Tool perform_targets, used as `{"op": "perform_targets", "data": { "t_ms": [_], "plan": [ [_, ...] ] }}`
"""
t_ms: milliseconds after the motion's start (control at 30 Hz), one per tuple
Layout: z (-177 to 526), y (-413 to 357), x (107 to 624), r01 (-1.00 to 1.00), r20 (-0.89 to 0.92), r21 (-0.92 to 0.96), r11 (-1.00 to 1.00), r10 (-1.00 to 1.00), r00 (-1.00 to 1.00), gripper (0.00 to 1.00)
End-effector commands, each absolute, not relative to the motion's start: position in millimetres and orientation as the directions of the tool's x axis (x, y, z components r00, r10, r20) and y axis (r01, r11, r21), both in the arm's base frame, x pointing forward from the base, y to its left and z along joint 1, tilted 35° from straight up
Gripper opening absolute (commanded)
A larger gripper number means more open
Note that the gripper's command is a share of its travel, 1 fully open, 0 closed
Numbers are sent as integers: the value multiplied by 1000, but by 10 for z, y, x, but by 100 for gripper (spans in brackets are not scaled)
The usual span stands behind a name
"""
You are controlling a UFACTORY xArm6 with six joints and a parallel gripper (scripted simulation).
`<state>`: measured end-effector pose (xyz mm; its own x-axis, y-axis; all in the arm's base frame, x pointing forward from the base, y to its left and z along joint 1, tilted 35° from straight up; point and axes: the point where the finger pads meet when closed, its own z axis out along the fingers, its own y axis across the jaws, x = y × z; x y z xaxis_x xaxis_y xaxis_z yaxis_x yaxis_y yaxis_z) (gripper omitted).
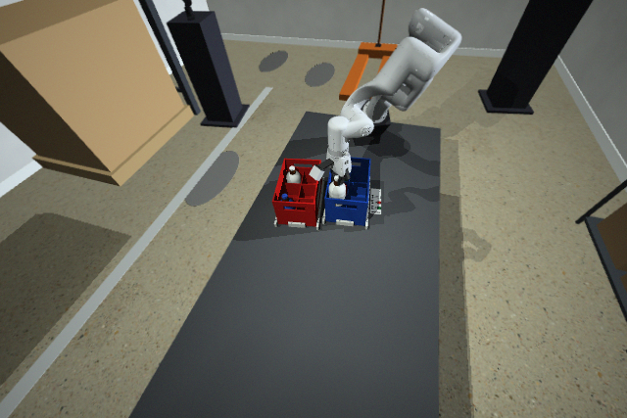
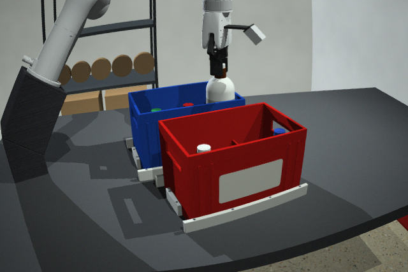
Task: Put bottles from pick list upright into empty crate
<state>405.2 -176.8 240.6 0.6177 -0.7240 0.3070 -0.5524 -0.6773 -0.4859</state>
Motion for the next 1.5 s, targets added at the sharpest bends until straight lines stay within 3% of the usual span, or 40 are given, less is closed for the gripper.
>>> {"op": "perform_targets", "data": {
  "t_ms": [0, 1467],
  "plan": [
    [2397, -1771, 4075, -551, 311, -486, -678, -724, 616, 0],
    [2077, -1720, 4294, -551, 310, -486, -678, -724, 616, 0]
  ]
}}
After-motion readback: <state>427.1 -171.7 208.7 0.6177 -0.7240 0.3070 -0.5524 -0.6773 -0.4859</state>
